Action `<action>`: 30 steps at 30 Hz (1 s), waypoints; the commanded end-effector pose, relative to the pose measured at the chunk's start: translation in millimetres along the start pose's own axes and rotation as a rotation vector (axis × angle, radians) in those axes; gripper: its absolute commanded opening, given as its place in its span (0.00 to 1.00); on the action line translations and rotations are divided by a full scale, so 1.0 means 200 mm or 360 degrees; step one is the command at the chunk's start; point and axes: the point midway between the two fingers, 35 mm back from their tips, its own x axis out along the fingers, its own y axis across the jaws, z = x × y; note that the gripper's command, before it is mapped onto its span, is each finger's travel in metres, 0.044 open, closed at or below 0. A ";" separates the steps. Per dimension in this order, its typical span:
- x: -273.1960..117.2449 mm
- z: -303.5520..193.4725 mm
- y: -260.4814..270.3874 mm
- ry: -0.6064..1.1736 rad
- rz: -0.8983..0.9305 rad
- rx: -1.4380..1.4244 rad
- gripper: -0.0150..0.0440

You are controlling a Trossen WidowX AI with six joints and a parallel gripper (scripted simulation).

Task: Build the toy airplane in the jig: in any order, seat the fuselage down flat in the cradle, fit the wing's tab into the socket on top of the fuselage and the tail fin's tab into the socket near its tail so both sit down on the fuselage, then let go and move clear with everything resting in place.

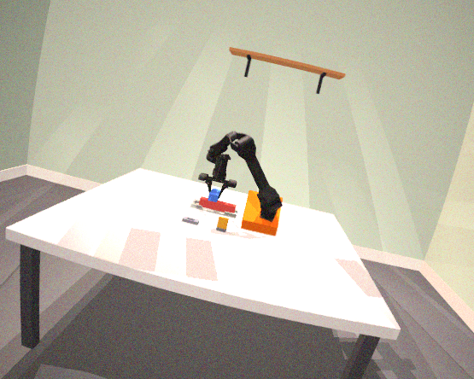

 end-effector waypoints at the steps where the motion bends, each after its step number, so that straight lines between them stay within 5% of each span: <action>1: 0.01 0.00 0.00 0.0006 0.0007 0.0012 0.59; 8: 0.01 0.00 0.00 0.0001 0.0005 0.0004 0.61; 16: 0.01 0.00 0.00 0.0001 0.0005 0.0004 0.52; 21: 0.01 0.00 0.00 0.0001 0.0005 0.0004 0.30; 30: 0.01 0.00 0.00 0.0001 0.0005 0.0004 0.70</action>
